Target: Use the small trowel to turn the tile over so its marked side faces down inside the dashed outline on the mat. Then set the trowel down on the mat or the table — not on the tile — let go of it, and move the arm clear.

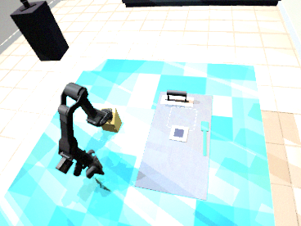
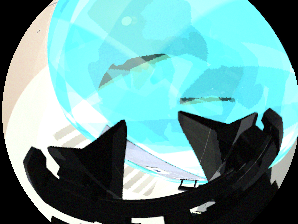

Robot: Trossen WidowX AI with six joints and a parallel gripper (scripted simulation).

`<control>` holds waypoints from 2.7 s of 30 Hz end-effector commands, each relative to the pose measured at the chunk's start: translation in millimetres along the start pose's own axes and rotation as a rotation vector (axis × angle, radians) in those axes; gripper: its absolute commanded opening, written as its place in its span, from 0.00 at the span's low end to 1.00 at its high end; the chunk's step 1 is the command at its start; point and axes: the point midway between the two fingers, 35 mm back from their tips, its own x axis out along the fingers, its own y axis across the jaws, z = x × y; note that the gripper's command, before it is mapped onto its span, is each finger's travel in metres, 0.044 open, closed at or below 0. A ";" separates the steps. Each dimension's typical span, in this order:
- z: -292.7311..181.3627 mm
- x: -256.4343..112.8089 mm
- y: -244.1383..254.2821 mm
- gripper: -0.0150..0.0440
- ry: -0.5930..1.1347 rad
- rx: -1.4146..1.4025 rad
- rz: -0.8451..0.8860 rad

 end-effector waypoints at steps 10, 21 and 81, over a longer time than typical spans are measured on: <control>-22.1 41.8 41.2 0.71 0.204 -0.131 -0.052; -62.9 79.9 76.6 0.71 0.381 -0.285 -0.108; -491.9 126.7 24.4 0.71 0.836 -1.489 -0.686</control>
